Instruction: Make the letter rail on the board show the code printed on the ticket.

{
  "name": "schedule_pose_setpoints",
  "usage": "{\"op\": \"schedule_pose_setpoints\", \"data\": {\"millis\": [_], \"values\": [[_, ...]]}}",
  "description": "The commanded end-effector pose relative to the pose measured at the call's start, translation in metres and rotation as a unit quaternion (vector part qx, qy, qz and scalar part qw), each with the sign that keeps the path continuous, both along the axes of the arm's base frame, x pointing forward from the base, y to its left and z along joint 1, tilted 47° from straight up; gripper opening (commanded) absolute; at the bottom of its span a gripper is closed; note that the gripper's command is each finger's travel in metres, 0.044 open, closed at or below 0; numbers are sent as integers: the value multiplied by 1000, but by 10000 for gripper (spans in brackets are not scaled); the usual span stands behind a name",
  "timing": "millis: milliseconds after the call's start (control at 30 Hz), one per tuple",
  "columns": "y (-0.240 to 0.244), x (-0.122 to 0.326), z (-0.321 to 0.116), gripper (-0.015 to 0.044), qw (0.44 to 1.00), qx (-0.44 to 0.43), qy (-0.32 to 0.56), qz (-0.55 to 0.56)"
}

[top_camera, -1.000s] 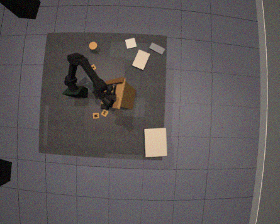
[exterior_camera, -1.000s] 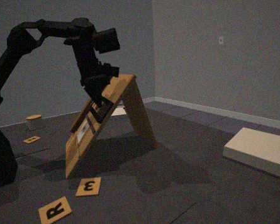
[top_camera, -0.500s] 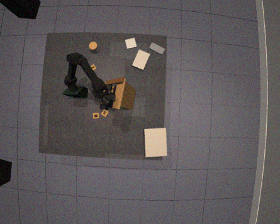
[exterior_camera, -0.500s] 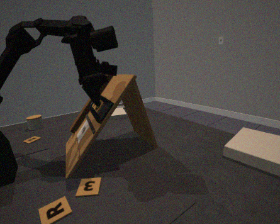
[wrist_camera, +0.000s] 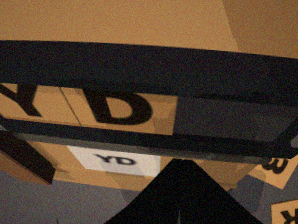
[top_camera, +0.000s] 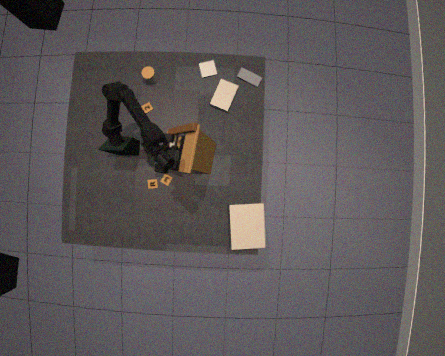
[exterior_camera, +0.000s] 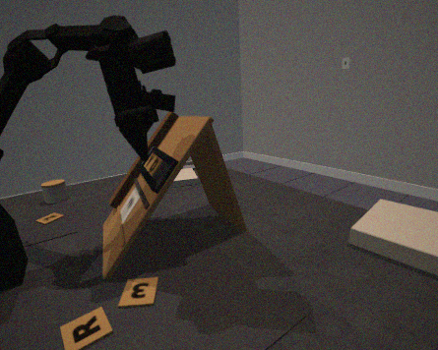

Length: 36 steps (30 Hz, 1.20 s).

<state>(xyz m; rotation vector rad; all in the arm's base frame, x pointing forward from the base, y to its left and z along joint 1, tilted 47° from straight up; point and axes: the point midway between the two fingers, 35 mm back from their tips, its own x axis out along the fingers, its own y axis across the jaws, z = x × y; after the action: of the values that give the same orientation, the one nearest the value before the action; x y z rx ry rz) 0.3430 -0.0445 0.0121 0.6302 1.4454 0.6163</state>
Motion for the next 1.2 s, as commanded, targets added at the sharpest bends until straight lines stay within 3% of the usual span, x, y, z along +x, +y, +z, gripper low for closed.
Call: {"op": "schedule_pose_setpoints", "data": {"millis": [0,567,1167], "values": [[-1,-2,1,0,1000,-2,0,2],[-51,-81,113,440,946,0,-222,-236],[-52,-85,116,440,942,-1,-231,-243]]}}
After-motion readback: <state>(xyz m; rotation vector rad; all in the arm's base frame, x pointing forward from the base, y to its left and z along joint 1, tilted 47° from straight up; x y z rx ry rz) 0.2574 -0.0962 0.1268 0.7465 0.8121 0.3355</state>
